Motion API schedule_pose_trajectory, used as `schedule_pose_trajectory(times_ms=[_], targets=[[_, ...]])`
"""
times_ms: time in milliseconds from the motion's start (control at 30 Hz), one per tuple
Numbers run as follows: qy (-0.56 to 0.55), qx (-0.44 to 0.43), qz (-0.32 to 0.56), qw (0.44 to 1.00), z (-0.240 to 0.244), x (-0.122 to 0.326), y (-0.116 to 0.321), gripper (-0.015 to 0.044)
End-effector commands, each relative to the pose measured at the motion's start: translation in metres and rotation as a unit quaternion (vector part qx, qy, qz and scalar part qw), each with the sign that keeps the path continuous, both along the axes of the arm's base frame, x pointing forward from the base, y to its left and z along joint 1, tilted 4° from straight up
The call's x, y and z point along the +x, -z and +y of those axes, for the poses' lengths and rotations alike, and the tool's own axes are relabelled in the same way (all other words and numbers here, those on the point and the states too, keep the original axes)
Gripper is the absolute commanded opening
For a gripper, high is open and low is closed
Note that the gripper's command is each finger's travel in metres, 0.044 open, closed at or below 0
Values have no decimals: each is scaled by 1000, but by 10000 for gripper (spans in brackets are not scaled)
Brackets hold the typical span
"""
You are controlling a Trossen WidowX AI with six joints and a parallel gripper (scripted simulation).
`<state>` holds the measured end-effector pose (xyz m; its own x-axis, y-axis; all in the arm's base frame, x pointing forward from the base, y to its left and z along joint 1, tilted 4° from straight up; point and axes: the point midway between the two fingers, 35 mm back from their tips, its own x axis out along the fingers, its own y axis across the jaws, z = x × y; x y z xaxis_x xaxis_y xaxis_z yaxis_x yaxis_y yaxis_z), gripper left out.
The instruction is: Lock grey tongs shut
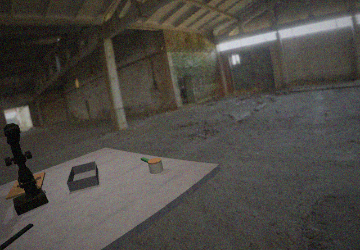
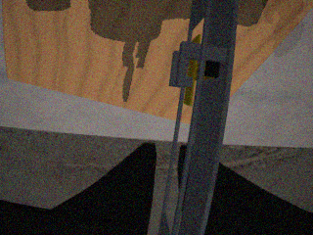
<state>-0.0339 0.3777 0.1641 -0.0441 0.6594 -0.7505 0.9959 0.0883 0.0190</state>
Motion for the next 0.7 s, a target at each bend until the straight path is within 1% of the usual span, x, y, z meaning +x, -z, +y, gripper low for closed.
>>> schedule_pose_trajectory(times_ms=[0, 667], targets=[[3, 37, 2, 999, 0, 1, -6, -150], [4, 188, 17, 982, -19, 2, -8, -150]])
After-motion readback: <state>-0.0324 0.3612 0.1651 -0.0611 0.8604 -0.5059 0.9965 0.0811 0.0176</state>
